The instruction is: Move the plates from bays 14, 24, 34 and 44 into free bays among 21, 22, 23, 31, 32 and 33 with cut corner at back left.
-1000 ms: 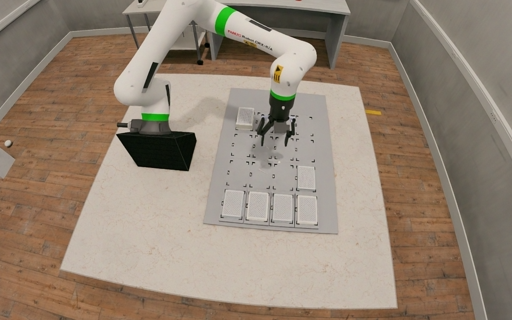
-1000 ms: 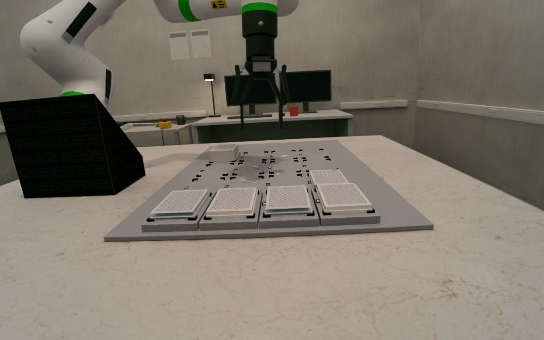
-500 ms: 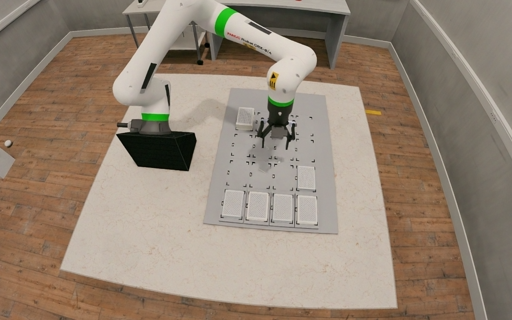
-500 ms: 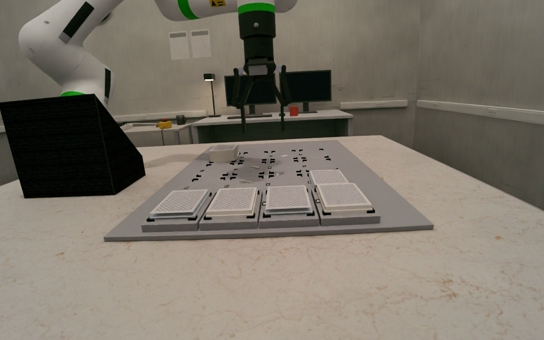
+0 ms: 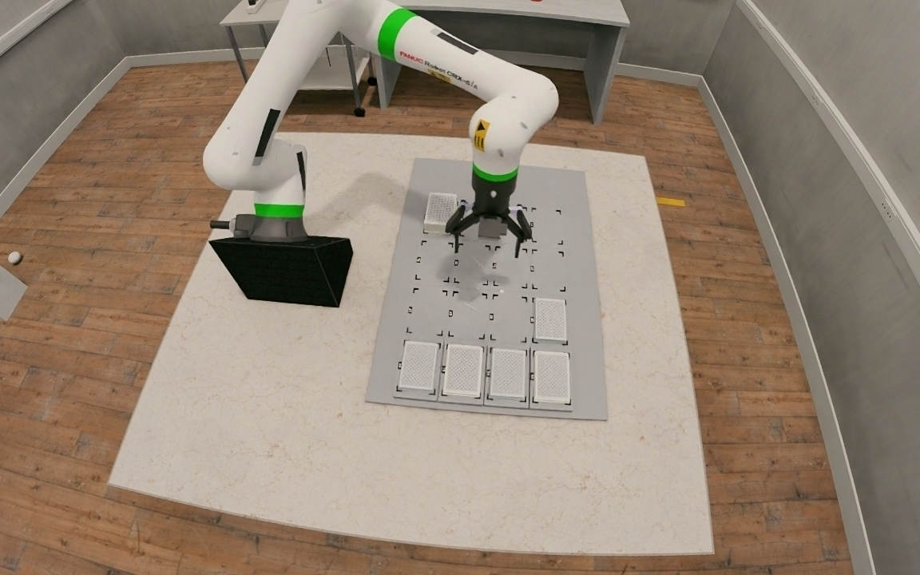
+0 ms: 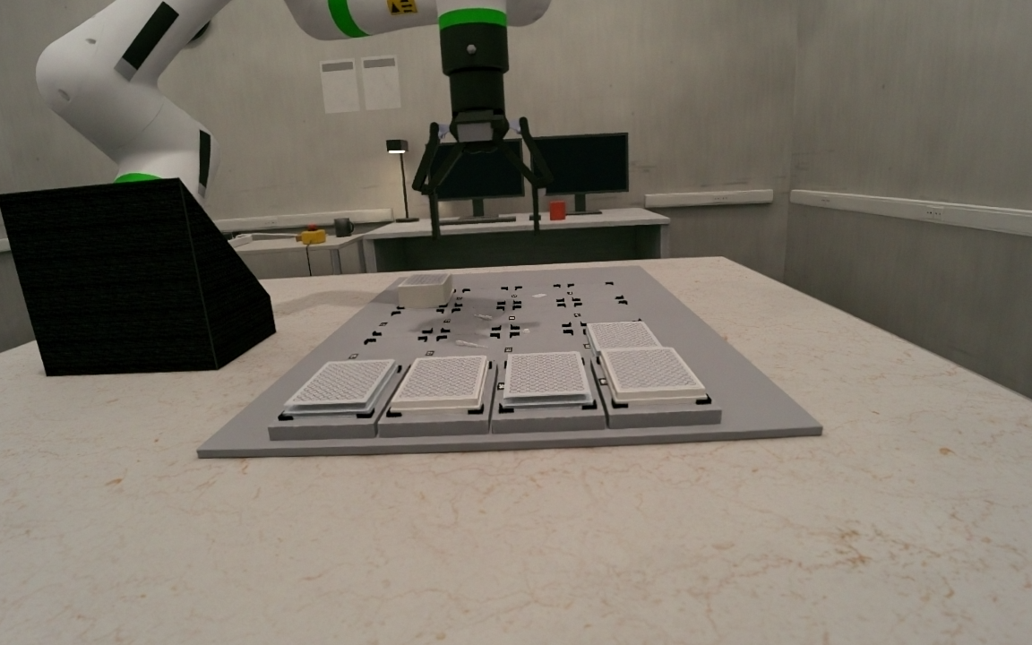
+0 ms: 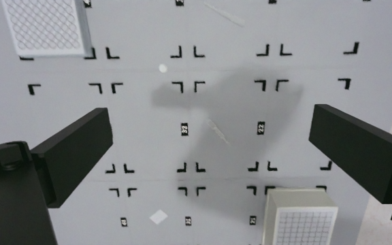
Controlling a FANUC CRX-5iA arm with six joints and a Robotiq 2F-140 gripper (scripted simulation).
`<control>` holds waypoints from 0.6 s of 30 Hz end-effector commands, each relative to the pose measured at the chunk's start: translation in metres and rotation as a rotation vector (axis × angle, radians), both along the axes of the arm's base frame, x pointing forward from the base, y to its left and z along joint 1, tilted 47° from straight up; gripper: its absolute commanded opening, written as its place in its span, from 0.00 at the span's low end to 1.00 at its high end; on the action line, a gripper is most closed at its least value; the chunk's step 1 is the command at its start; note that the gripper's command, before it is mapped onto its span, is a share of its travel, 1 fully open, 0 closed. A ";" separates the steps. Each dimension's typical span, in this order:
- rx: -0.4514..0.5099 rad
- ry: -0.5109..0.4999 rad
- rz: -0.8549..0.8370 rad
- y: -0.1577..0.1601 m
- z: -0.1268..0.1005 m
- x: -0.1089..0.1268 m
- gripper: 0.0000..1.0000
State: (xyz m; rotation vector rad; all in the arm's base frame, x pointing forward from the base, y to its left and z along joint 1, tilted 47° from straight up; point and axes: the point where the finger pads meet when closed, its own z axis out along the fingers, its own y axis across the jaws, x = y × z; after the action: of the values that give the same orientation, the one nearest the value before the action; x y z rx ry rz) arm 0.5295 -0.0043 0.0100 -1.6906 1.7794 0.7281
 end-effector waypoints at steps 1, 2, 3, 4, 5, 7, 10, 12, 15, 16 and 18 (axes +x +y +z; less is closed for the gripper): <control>-0.002 -0.002 -0.001 0.005 0.009 -0.008 1.00; -0.002 -0.002 -0.001 0.005 0.009 -0.008 1.00; -0.002 -0.002 -0.001 0.006 0.011 -0.010 1.00; -0.002 -0.002 -0.001 0.008 0.014 -0.013 1.00; -0.002 -0.002 -0.001 0.010 0.016 -0.015 1.00; -0.002 -0.002 -0.001 0.013 0.021 -0.021 1.00; -0.002 -0.002 -0.001 0.019 0.029 -0.028 1.00; -0.002 -0.002 -0.001 0.022 0.034 -0.033 1.00; -0.002 -0.002 -0.001 0.028 0.041 -0.041 1.00; -0.002 -0.002 -0.001 0.029 0.044 -0.044 1.00; -0.002 -0.002 -0.001 0.031 0.046 -0.046 1.00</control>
State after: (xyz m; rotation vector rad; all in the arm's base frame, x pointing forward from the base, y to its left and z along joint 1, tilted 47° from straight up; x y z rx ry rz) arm 0.4886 0.0240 0.0497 -1.6906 1.7794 0.7279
